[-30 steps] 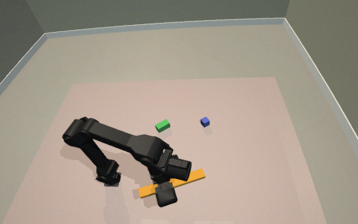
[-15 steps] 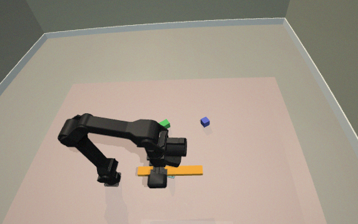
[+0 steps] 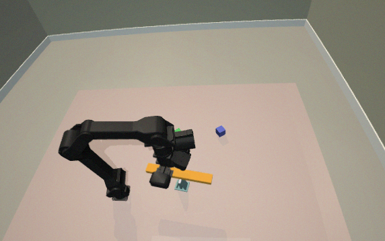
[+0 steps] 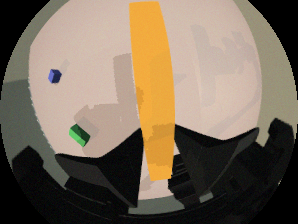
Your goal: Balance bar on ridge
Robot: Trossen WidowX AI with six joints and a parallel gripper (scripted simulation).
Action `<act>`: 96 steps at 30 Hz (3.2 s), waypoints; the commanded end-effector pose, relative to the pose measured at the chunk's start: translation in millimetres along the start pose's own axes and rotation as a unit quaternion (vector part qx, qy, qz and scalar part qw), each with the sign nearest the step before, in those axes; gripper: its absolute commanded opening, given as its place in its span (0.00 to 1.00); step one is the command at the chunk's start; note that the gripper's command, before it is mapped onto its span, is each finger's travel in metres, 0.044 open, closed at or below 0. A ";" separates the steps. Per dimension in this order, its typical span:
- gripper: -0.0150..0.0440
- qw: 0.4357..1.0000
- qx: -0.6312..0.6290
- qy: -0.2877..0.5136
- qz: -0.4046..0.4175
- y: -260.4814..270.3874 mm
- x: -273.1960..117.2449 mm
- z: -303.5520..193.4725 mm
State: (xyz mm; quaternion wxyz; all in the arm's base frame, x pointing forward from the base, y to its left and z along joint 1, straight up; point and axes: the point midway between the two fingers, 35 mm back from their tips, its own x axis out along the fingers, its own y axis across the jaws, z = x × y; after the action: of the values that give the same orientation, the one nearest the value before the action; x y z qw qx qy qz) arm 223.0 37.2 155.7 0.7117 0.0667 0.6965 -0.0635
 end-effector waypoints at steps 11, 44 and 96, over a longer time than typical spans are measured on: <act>0.25 1.000 0.010 0.000 0.001 3.9 16.2 -1.6; 0.25 1.000 0.011 0.000 0.001 4.8 43.4 -1.8; 0.25 1.000 0.011 0.000 0.001 4.8 47.7 -1.6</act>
State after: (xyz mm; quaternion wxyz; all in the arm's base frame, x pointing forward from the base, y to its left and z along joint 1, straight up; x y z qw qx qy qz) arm 222.8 41.9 108.1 0.7107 0.0717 0.6964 -0.0691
